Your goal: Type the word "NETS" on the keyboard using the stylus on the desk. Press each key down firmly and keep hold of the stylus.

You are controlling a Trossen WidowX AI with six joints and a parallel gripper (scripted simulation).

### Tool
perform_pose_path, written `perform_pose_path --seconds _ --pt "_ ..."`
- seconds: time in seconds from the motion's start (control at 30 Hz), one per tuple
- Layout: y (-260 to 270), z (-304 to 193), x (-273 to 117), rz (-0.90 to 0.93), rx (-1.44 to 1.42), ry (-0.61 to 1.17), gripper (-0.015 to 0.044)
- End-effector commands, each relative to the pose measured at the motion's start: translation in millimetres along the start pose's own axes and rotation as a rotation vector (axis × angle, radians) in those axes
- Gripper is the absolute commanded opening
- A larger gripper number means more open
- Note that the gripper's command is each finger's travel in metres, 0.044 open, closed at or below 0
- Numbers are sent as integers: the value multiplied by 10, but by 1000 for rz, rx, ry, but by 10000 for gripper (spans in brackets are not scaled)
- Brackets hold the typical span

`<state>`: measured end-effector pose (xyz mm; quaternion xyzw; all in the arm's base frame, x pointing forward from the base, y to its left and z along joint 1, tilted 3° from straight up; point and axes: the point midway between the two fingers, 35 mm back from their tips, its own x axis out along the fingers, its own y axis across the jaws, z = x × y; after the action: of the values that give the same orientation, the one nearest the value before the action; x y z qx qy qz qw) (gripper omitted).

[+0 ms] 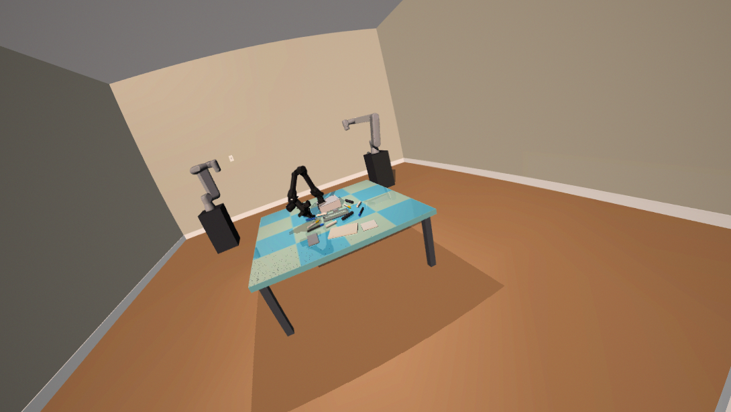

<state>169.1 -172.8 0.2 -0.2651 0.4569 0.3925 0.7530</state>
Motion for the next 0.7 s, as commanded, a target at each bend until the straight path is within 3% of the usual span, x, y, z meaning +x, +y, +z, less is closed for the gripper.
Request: perform_pose_path --seconds 0.0,0.67 --pt "21 -9 42 6 0 -6 150" --pt "22 -58 130 6 1 -6 150"
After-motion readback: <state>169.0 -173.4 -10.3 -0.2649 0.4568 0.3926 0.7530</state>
